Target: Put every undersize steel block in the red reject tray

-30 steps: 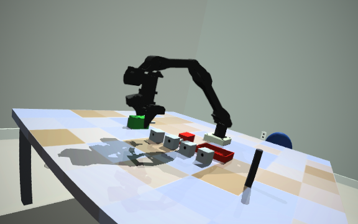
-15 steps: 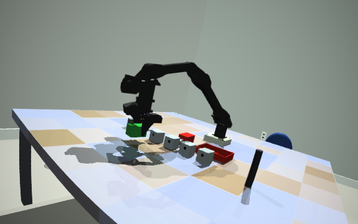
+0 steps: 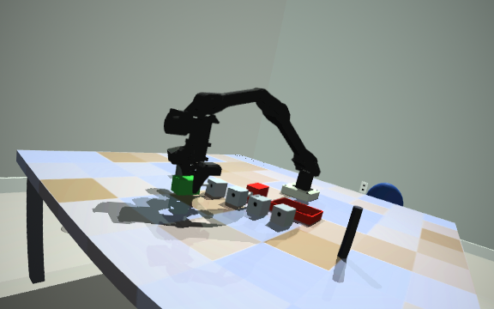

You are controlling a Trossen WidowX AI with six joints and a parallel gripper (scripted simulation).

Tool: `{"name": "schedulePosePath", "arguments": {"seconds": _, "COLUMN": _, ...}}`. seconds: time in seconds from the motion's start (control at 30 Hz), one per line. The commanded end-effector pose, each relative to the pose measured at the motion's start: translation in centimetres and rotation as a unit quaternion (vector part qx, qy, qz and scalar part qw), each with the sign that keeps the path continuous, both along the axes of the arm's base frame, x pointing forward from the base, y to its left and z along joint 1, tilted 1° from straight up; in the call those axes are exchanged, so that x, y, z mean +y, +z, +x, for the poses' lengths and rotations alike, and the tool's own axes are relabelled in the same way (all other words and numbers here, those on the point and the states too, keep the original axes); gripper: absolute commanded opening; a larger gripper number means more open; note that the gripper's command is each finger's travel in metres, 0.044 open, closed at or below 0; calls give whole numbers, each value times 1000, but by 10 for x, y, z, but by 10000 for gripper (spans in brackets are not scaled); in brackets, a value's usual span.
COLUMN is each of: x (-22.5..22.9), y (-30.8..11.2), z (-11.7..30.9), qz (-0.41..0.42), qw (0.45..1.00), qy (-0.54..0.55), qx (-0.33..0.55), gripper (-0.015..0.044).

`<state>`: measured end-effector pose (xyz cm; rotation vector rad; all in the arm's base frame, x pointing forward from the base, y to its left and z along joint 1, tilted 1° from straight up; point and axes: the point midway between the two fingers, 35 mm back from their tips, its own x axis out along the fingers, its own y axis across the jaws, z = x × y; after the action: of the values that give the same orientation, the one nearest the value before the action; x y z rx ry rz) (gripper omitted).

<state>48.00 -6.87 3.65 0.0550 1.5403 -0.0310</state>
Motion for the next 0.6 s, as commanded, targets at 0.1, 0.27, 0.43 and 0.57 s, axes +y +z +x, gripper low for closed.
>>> {"name": "schedulePosePath", "arguments": {"seconds": 0.1, "x": 0, "y": 4, "z": 0, "qz": 1, "qw": 1000, "qy": 0, "qx": -8, "gripper": 0}}
{"name": "schedulePosePath", "arguments": {"seconds": 0.27, "x": 1, "y": 3, "z": -2, "qz": 1, "qw": 1000, "qy": 0, "qx": -9, "gripper": 0}}
{"name": "schedulePosePath", "arguments": {"seconds": 0.43, "x": 1, "y": 1, "z": -4, "qz": 1, "qw": 1000, "qy": 0, "qx": -10, "gripper": 0}}
{"name": "schedulePosePath", "arguments": {"seconds": 0.57, "x": 1, "y": 1, "z": -5, "qz": 1, "qw": 1000, "qy": 0, "qx": -11, "gripper": 0}}
